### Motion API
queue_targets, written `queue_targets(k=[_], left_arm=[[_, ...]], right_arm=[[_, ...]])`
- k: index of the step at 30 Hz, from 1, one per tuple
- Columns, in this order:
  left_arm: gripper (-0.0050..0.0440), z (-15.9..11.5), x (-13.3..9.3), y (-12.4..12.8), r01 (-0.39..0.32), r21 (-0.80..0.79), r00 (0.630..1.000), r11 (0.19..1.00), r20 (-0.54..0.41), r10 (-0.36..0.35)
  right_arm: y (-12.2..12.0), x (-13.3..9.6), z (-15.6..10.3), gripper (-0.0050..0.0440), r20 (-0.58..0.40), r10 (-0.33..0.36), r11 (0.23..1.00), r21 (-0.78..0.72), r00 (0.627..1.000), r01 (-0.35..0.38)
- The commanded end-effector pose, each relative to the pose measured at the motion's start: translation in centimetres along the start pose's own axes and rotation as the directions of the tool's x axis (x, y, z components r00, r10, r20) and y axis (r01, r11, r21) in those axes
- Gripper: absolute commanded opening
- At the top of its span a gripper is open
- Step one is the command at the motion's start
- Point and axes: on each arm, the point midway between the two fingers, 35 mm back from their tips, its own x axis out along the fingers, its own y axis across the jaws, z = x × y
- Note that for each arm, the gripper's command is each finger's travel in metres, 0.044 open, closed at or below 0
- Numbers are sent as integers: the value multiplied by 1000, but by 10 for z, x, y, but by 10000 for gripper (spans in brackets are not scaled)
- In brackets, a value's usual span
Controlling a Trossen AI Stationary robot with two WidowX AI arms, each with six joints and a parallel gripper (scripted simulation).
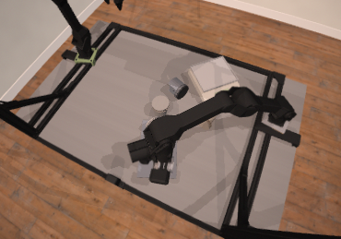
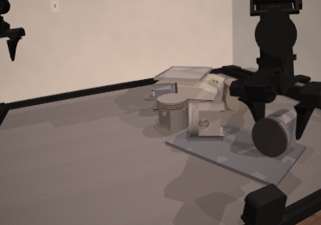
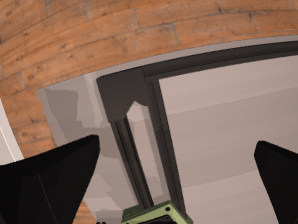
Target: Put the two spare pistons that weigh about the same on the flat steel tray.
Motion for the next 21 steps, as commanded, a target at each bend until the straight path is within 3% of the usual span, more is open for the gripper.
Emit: queue_targets(k=[1,21], left_arm=[[440,0,0,0,2,1,1000,1000,-1,-2],[440,0,0,0,2,1,1000,1000,-1,-2]], right_arm=[[-1,1,-3,378,-1,-1,1000,-2,1000,1],[-1,1,-33,378,-1,-1,1000,-2,1000,1]])
